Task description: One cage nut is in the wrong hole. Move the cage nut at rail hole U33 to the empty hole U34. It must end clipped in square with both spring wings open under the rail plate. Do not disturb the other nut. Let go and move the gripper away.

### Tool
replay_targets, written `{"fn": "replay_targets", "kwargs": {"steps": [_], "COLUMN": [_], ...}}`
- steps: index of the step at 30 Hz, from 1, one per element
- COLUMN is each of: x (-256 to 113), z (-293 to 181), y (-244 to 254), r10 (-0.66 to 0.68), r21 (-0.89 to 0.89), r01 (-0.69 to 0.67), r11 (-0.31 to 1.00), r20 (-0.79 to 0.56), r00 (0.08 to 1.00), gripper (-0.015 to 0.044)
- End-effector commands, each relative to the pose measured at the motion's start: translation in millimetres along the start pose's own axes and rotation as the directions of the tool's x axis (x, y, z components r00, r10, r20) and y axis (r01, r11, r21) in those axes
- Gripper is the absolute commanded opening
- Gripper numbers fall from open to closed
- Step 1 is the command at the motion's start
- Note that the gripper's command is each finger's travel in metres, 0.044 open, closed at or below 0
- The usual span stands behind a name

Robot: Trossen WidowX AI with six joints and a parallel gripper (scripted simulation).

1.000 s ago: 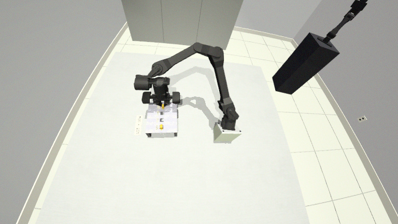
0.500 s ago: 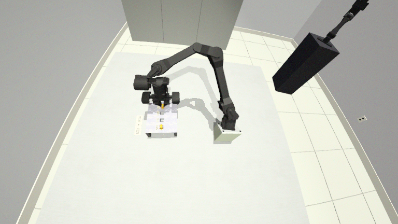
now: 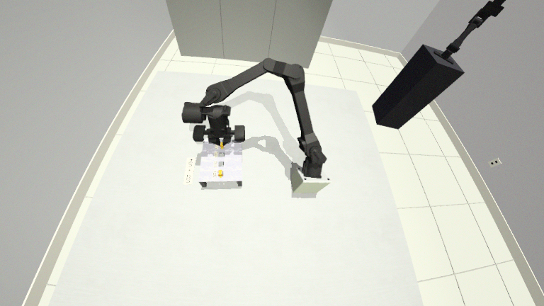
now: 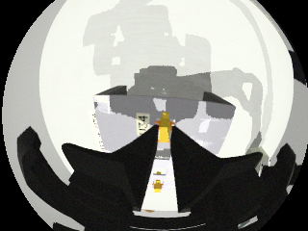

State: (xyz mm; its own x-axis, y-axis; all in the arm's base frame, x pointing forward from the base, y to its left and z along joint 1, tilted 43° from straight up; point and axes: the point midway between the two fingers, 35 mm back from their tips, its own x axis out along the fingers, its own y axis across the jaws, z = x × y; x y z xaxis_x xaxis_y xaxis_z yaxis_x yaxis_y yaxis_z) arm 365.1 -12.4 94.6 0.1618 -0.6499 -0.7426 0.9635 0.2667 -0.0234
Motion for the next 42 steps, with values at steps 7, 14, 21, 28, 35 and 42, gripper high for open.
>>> {"fn": "replay_targets", "kwargs": {"steps": [7, 14, 21, 28, 35, 42], "x": [0, 0, -3, -50, -50, -50], "z": [0, 0, 0, -2, -2, -2], "y": [0, 0, 0, 0, 0, 0], "r10": [0.000, 0.000, 0.000, 0.000, 0.000, 0.000], "r21": [0.000, 0.000, 0.000, -0.001, -0.001, -0.001], "r01": [0.000, 0.000, 0.000, 0.000, 0.000, 0.000], "r11": [1.000, 1.000, 1.000, 1.000, 1.000, 1.000], "r20": [0.000, 0.000, 0.000, -0.002, -0.002, -0.002], "r00": [1.000, 1.000, 1.000, 1.000, 1.000, 1.000], "gripper": [0.0162, 0.0346, 0.0440, 0.0440, 0.0440, 0.0440]}}
